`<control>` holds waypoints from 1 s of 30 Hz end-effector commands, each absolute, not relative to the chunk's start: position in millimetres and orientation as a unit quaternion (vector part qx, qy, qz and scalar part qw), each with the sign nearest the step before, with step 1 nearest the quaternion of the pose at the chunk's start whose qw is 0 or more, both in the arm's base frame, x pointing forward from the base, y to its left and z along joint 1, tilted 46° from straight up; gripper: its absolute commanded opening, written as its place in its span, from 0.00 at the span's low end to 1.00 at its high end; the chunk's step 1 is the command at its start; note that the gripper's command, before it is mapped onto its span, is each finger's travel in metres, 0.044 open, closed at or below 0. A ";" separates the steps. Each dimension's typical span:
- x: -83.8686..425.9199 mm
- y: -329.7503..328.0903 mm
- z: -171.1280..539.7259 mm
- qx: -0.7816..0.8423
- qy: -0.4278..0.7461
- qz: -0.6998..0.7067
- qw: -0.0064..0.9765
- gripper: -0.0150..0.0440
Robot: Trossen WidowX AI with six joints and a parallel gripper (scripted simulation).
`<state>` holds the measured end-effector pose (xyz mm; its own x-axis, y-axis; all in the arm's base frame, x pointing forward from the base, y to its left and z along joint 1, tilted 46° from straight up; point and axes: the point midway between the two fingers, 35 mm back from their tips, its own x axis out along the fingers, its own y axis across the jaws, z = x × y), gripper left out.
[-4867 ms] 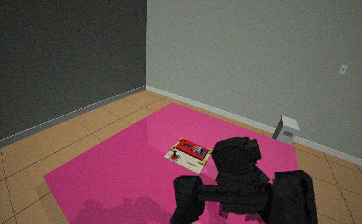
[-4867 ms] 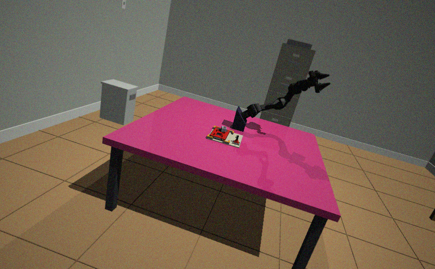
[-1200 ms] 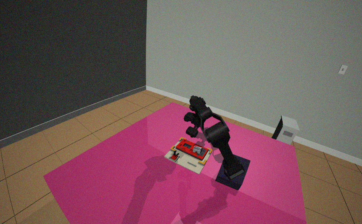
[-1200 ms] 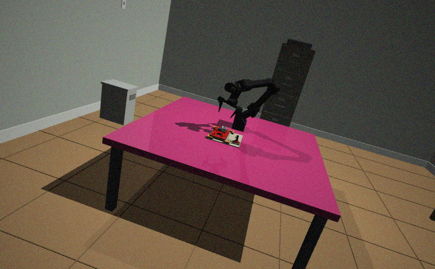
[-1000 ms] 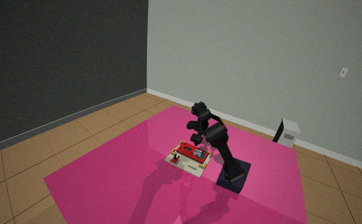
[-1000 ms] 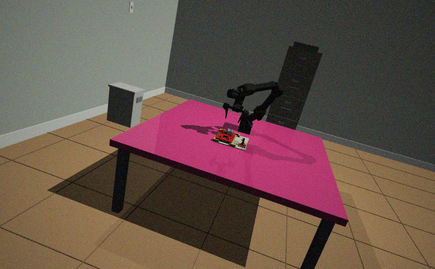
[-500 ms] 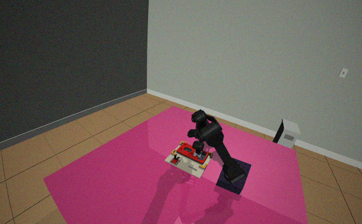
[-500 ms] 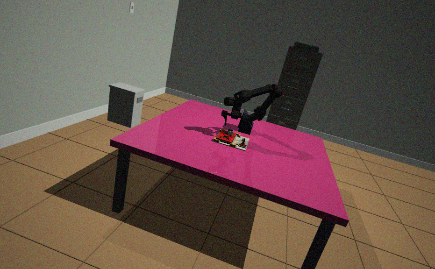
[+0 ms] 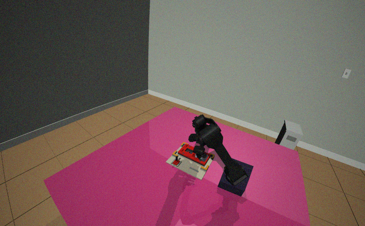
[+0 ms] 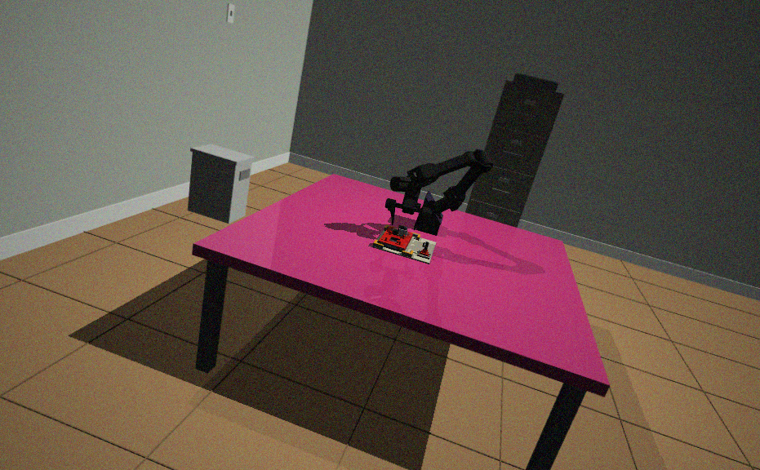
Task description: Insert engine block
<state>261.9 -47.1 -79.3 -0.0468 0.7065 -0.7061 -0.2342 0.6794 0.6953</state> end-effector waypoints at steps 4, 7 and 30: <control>260.4 -38.5 -86.7 0.191 0.631 0.354 0.664 1.00; 260.1 -36.9 -88.3 0.191 0.631 0.354 0.663 1.00; 258.0 -44.0 -86.2 0.180 0.632 0.346 0.669 0.25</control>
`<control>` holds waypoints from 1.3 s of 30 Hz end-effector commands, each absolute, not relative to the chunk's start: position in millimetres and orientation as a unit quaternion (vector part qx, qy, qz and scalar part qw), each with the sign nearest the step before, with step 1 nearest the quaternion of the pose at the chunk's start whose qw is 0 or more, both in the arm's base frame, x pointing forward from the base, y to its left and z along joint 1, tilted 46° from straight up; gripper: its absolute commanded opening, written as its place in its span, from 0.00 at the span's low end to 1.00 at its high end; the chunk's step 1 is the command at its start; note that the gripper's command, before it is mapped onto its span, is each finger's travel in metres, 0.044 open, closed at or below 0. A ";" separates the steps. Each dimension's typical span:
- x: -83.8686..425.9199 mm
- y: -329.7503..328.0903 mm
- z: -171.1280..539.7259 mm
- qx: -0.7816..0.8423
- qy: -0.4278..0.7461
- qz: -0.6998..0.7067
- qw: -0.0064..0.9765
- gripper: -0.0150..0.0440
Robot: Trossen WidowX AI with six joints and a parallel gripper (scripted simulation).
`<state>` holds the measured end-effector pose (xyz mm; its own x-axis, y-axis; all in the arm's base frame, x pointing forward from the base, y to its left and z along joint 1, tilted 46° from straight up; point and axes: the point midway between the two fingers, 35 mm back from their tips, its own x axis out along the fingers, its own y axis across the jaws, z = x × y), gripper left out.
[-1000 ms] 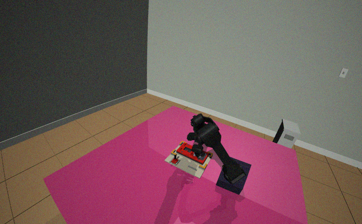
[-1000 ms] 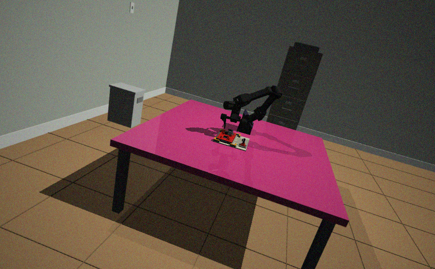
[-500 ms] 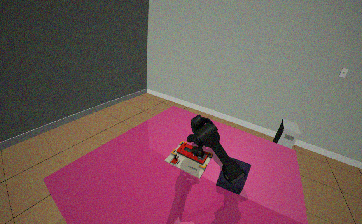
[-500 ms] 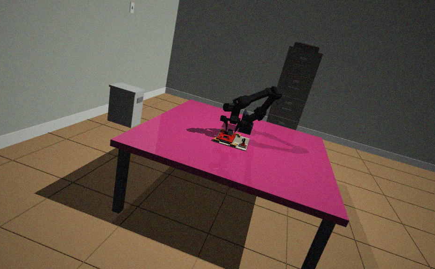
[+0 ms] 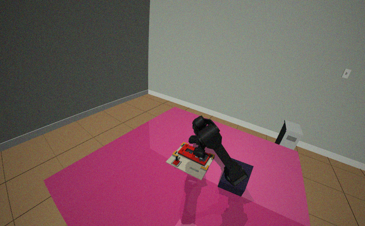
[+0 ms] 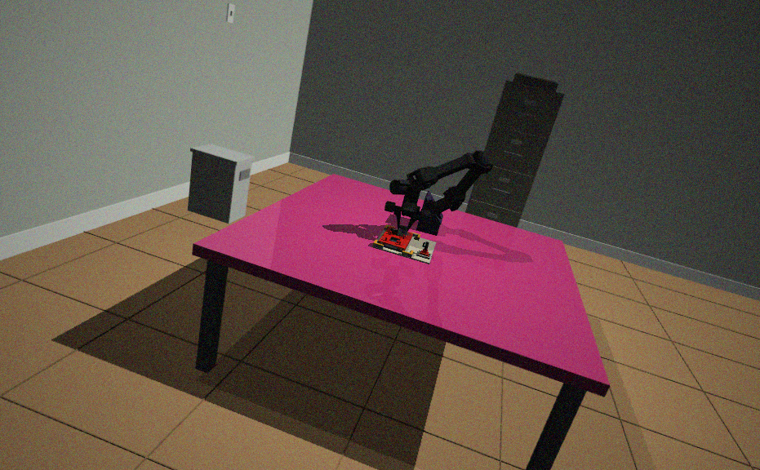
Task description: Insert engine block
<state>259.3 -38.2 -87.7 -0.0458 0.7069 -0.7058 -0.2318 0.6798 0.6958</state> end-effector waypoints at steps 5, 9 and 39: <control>259.7 -55.9 -78.3 0.176 0.633 0.343 0.671 0.25; 261.9 -64.5 -71.0 0.177 0.633 0.343 0.671 0.25; 264.6 -126.7 -3.6 0.190 0.632 0.352 0.664 0.25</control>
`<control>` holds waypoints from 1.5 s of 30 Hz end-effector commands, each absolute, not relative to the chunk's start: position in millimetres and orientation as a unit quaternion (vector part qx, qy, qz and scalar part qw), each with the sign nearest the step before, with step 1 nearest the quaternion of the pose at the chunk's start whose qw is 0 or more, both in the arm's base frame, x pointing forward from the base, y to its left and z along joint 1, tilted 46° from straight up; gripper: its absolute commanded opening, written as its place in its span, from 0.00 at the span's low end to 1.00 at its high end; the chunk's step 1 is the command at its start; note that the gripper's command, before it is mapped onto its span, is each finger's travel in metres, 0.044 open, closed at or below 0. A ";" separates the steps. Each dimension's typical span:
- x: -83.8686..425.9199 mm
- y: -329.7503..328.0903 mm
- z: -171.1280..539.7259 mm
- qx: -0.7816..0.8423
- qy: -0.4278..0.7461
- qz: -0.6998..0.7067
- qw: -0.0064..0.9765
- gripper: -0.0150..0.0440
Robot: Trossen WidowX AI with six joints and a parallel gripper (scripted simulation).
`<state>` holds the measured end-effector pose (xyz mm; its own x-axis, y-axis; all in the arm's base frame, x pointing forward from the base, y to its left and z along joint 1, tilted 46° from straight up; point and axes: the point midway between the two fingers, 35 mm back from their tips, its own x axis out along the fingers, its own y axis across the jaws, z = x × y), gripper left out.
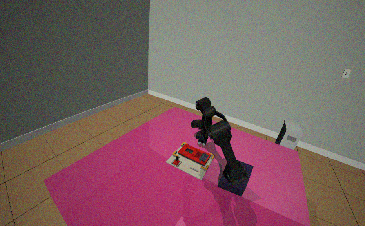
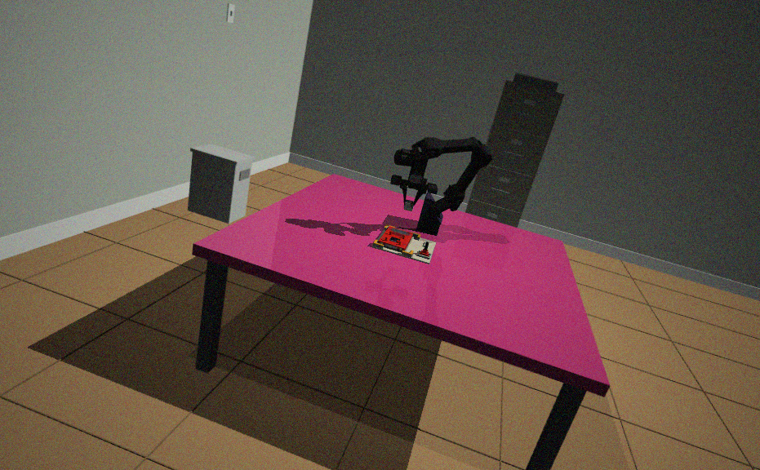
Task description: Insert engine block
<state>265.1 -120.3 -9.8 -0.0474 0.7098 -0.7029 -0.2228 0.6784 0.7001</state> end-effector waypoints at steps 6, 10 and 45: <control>269.8 -124.6 -7.0 0.194 0.634 0.348 0.663 0.25; 278.3 -118.8 -15.1 0.200 0.638 0.341 0.661 0.25; 340.8 -57.9 -83.9 0.255 0.662 0.290 0.643 0.25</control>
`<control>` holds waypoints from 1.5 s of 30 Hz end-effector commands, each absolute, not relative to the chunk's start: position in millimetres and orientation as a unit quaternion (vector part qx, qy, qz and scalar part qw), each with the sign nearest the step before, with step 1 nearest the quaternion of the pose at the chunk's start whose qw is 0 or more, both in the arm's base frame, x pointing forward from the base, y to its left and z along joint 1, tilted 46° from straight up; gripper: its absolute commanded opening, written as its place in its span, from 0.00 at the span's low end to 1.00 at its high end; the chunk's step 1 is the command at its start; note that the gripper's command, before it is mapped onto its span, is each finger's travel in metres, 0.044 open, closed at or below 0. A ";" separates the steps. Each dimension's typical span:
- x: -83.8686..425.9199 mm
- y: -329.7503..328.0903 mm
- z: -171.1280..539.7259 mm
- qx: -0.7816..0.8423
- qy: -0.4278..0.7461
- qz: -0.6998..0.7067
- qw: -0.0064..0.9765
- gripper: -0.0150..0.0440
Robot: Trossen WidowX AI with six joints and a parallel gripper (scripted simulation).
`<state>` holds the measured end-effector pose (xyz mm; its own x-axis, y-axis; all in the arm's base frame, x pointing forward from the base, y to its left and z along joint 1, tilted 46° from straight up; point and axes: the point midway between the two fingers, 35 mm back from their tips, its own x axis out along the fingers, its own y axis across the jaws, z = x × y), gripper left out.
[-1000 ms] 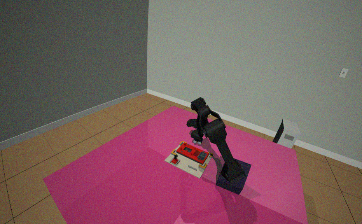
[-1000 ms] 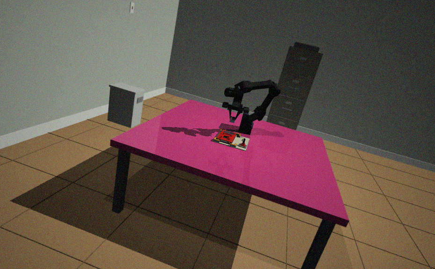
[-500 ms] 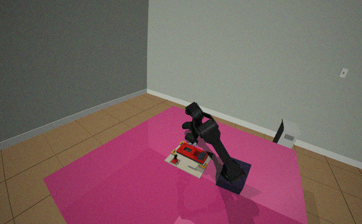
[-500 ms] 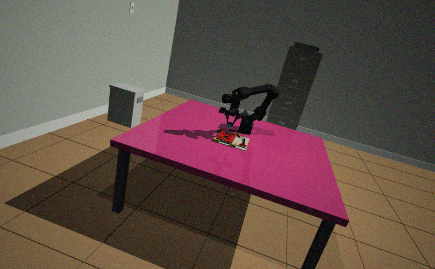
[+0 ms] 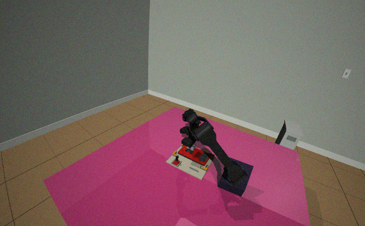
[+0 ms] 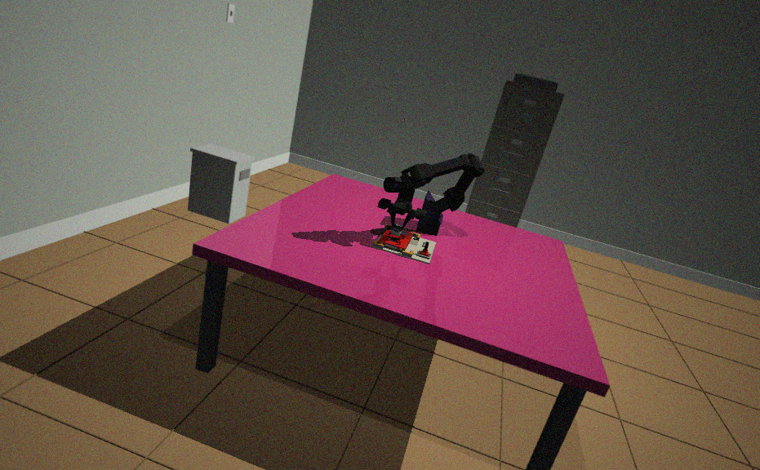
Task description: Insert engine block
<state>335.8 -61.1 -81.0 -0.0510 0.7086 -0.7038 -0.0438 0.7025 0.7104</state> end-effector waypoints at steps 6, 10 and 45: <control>341.5 -57.1 -83.7 0.258 0.663 0.287 0.642 0.48; 341.2 -57.0 -84.0 0.259 0.663 0.287 0.641 0.52; 342.1 -56.6 -83.2 0.253 0.661 0.292 0.644 0.52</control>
<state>341.7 -57.0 -83.9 -0.0469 0.7079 -0.7047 -0.0368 0.7038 0.7094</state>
